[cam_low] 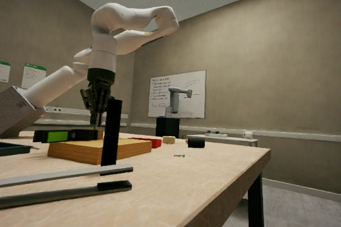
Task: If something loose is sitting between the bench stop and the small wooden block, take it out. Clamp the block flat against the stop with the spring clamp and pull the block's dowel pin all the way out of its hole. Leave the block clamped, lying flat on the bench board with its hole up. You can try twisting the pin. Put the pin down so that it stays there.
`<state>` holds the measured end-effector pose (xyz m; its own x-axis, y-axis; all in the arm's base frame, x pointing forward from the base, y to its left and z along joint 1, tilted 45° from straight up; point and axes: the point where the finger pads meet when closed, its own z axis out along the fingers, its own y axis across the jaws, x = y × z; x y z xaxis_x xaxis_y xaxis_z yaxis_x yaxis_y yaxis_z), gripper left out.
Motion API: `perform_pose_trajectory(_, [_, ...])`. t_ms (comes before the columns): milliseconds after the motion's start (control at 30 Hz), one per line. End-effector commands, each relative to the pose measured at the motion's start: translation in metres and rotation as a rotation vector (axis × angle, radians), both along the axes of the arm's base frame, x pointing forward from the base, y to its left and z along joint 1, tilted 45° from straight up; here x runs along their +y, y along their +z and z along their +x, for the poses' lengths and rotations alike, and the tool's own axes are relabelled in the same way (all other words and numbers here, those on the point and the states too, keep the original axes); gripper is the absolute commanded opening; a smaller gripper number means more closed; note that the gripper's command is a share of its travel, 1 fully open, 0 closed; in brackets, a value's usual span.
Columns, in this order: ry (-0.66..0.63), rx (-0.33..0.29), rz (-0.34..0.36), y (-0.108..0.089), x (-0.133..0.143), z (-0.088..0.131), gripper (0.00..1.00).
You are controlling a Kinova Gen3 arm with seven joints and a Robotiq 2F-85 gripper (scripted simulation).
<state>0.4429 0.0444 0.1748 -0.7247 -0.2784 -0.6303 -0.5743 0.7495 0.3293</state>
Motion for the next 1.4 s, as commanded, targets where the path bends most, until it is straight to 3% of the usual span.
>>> perform_pose_trajectory(0, [0.014,-0.015,-0.008,0.0006,-0.0007,0.0002,0.1])
perform_pose_trajectory(1367, [0.255,-0.221,-0.14,0.0009,-0.001,0.0001,0.1])
